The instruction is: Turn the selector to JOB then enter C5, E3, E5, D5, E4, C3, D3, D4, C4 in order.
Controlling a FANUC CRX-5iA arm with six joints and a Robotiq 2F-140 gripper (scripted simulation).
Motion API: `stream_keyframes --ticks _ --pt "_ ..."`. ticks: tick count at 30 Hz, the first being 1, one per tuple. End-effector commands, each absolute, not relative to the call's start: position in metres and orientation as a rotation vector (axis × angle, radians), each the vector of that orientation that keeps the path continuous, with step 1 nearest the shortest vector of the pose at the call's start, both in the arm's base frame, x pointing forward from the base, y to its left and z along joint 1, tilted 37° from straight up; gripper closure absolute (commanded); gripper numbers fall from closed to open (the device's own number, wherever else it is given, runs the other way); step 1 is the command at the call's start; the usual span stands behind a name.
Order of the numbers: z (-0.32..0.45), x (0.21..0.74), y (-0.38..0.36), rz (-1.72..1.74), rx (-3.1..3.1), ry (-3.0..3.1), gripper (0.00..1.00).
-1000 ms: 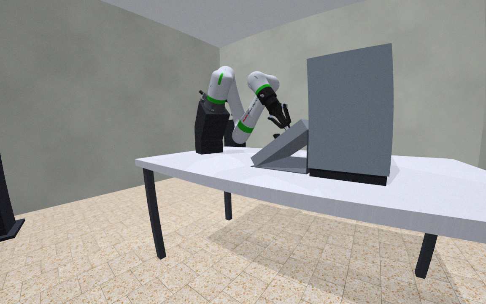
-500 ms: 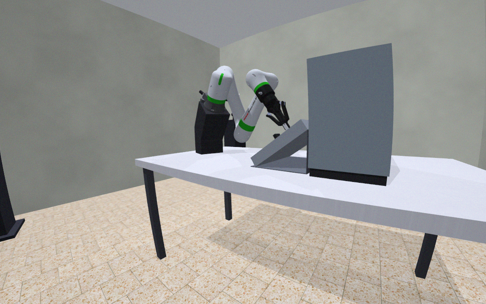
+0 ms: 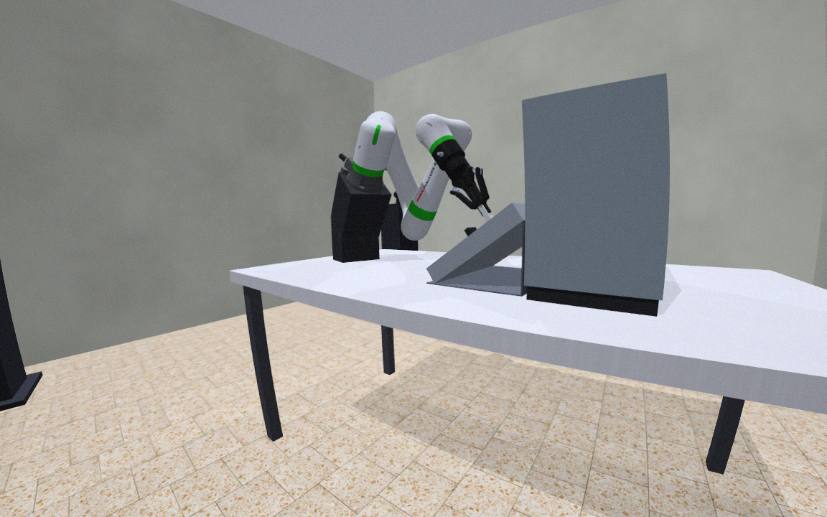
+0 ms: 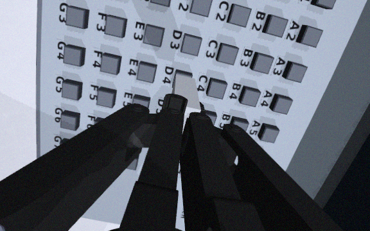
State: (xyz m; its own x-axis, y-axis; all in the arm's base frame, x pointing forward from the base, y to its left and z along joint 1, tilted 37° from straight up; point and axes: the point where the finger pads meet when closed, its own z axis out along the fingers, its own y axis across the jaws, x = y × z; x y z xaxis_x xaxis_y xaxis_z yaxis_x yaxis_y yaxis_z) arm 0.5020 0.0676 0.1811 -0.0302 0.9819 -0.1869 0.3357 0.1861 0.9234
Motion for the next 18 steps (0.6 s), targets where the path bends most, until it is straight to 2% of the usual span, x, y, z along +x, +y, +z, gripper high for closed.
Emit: stream_keyframes --ticks 1,7,18 --pt "0.181 0.502 0.068 0.882 1.305 1.538 1.0" --pt "0.184 0.503 0.07 0.882 1.305 1.538 1.0" --pt "0.234 0.522 0.111 0.882 1.305 1.538 1.0"
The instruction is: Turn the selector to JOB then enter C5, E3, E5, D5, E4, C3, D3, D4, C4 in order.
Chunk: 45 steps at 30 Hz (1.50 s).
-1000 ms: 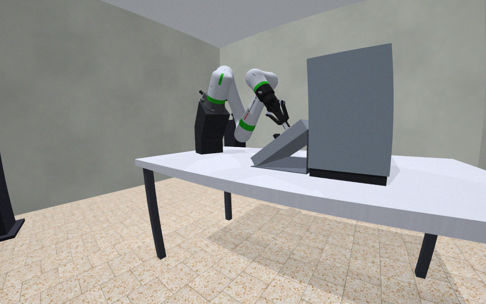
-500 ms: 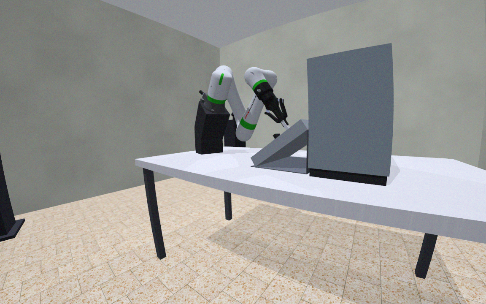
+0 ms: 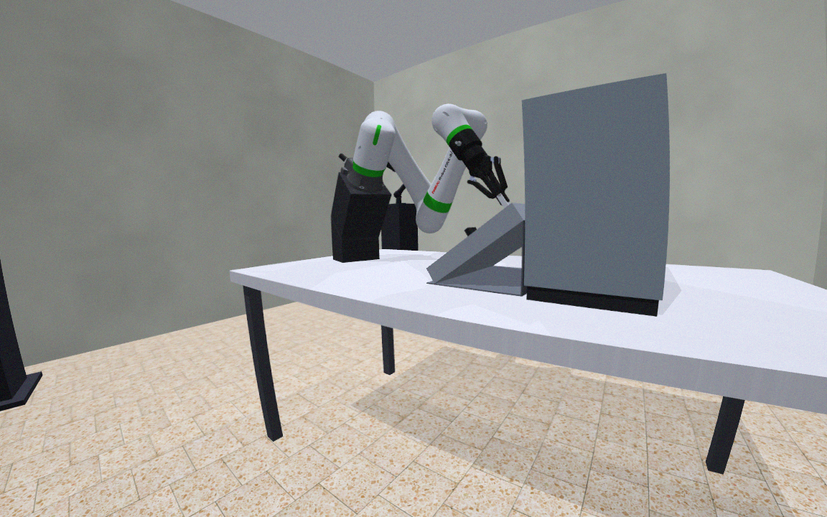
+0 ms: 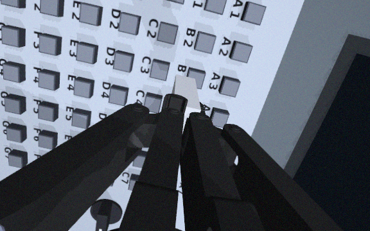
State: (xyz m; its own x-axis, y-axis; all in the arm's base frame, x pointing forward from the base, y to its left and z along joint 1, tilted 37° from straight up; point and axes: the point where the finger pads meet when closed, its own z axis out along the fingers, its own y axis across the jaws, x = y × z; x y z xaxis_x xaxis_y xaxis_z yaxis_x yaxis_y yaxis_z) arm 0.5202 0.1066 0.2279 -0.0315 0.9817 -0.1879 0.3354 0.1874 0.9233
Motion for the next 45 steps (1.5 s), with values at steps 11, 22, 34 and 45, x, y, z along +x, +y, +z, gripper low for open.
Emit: stream_keyframes --ticks 11,22,34,45 --pt "0.236 0.528 0.114 0.882 1.305 1.538 1.0" --pt "0.232 0.541 0.113 0.882 1.305 1.538 1.0" --pt "0.231 0.544 0.113 0.882 1.305 1.538 1.0" --pt "0.231 0.544 0.113 0.882 1.305 1.538 1.0"
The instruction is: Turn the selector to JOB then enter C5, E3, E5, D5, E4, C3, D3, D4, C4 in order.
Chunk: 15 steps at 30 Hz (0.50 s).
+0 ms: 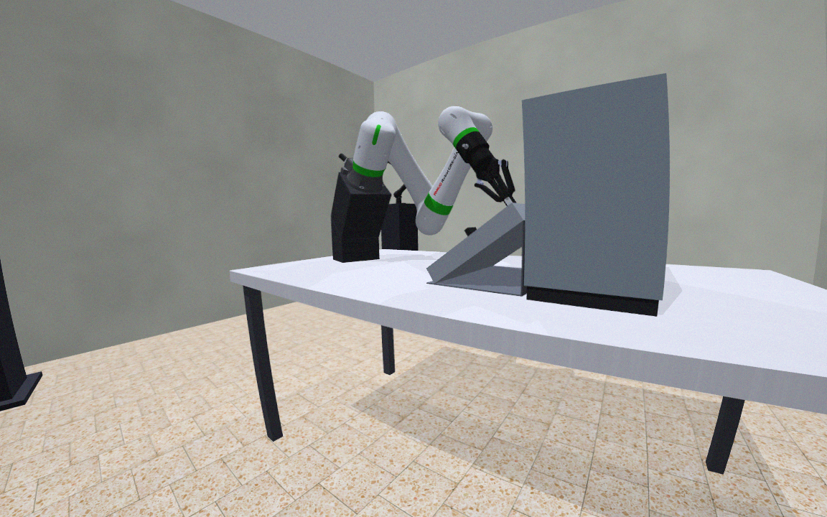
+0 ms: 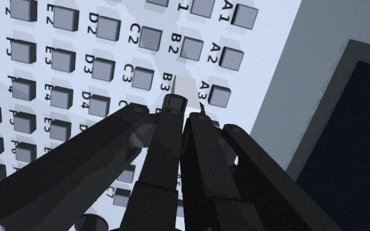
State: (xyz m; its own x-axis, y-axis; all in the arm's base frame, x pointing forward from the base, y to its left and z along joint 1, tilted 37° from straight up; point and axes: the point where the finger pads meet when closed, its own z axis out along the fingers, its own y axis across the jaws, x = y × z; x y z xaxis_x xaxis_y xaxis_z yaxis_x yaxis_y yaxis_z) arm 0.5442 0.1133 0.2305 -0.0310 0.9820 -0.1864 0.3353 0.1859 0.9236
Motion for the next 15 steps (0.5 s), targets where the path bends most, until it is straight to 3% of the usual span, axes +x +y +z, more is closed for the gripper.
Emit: stream_keyframes --ticks 1,15 --pt "0.2306 0.5441 0.1134 0.882 1.305 1.538 1.0" --pt "0.2296 0.5469 0.1133 0.882 1.305 1.538 1.0"
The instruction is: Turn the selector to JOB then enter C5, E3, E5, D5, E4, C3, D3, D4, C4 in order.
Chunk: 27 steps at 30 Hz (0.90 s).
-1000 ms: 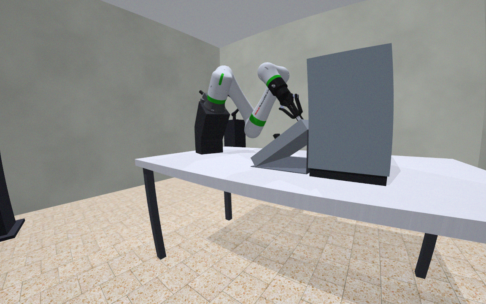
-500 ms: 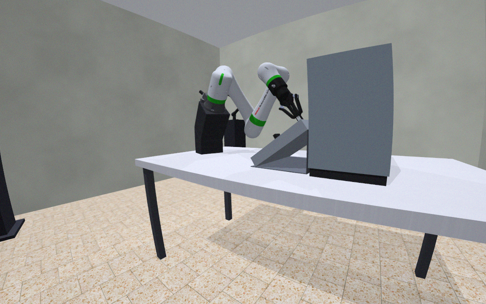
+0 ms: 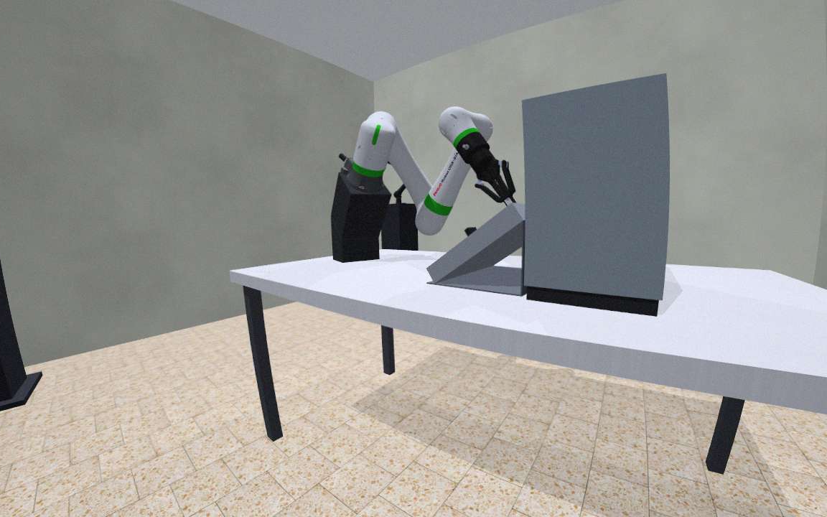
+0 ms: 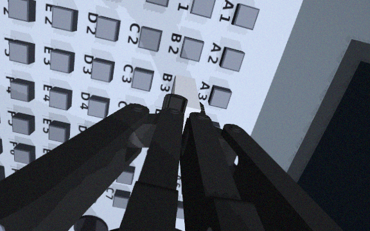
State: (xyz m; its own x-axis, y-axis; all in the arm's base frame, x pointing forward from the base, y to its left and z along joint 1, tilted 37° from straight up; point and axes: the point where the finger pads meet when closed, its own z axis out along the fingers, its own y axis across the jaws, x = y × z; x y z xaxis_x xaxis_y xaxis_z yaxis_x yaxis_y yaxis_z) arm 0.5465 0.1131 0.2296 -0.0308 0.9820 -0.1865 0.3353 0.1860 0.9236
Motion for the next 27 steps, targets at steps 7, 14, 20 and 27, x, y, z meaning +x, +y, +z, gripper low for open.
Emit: stream_keyframes --ticks 7,14,20,27 --pt "0.2285 0.55 0.1132 0.882 1.305 1.538 1.0" --pt "0.2273 0.5533 0.113 0.882 1.305 1.538 1.0" --pt "0.2264 0.556 0.1129 0.882 1.305 1.538 1.0" --pt "0.2259 0.5573 0.1129 0.882 1.305 1.538 1.0"
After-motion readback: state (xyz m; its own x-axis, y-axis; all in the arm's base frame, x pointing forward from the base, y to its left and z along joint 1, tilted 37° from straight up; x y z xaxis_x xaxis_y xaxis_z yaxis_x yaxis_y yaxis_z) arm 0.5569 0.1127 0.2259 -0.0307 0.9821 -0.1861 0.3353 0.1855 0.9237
